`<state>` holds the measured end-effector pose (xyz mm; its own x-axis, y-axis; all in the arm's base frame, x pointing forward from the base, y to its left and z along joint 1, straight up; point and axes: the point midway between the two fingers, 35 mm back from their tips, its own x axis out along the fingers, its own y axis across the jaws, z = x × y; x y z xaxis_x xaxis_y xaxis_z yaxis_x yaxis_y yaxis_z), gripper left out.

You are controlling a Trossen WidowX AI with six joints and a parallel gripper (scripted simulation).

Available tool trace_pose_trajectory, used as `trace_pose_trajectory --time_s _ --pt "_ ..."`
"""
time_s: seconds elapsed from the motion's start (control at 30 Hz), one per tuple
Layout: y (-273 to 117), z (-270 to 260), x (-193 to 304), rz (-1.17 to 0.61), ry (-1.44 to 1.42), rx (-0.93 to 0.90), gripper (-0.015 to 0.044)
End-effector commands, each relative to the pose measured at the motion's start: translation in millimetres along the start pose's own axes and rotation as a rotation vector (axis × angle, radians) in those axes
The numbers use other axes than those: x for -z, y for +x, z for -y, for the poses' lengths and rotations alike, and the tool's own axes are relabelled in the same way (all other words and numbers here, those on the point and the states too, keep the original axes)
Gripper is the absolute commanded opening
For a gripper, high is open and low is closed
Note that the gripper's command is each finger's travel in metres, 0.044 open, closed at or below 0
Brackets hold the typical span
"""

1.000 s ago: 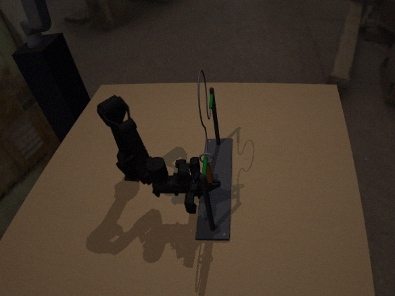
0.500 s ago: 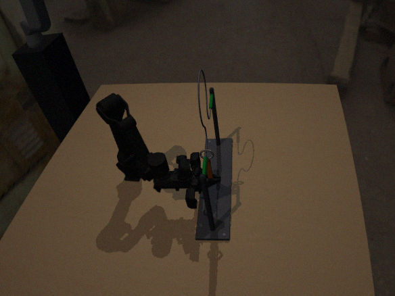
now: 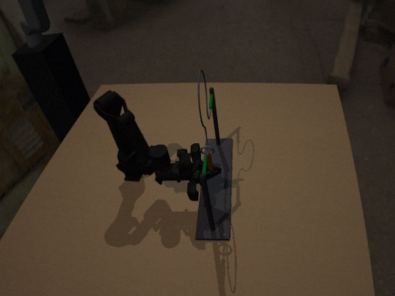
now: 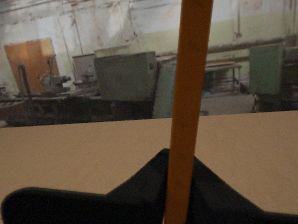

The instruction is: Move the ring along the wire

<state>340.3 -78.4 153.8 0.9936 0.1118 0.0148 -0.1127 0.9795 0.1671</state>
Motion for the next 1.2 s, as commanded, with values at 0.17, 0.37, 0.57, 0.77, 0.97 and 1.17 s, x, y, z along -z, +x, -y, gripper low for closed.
trace_pose_trajectory --time_s 0.17,0.37,0.57,0.77,0.97,1.17 --pt "-0.7 -27.5 -3.1 0.005 0.156 0.000 -0.0150" --pt "-3.6 -39.1 -5.9 -0.023 0.230 -0.005 -0.0150" --pt "-9.0 -50.3 -10.2 -0.076 0.306 -0.016 -0.0150" --pt "-16.1 -63.1 -16.4 -0.138 0.395 -0.033 -0.0150" --pt "-24.7 -76.9 -24.8 -0.208 0.496 -0.057 -0.0150" --pt "-33.3 -89.5 -35.4 -0.278 0.600 -0.090 -0.0150"
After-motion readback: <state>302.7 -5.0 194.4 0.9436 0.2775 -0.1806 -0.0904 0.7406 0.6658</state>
